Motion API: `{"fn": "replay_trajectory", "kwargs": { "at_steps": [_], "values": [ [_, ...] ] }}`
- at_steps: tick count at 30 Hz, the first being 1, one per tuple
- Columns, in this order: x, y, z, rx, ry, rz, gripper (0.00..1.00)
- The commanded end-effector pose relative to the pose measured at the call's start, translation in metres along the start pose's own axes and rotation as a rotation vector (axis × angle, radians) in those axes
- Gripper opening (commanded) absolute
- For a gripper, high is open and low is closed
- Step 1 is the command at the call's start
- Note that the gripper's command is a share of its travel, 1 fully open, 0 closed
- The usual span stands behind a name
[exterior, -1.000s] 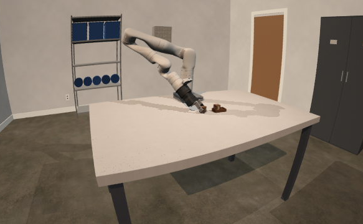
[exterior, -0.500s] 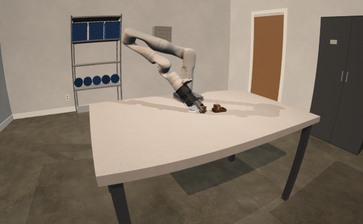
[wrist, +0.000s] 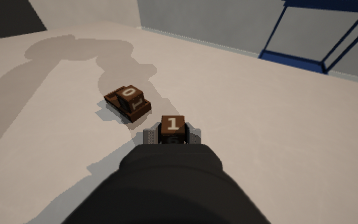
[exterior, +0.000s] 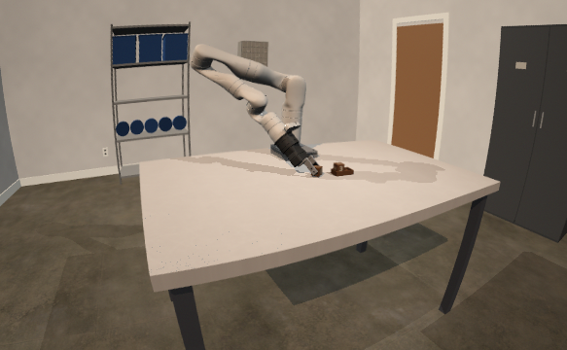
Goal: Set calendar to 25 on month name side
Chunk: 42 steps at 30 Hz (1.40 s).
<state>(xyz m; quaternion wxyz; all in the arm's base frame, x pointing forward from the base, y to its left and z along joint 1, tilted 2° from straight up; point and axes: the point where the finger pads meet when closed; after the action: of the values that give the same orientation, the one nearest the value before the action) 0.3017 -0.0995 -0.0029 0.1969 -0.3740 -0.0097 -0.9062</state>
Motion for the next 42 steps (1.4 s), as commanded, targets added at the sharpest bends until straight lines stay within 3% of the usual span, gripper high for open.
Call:
{"fn": "replay_trajectory", "kwargs": {
  "at_steps": [1, 42],
  "values": [
    [-0.0004, 0.0, -0.0001, 0.0, 0.0, 0.0, 0.6],
    [-0.0034, 0.0004, -0.0032, 0.0, 0.0, 0.0, 0.6]
  ]
}}
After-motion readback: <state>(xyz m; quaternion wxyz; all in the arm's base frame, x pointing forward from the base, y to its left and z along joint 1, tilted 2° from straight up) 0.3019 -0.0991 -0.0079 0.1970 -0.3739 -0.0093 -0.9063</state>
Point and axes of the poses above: the point where the finger pads meet when closed, its own x axis back along the fingers, its own y axis across the jaws, z = x × y, and after that the axes turned 9 degrees about -x, right-handed
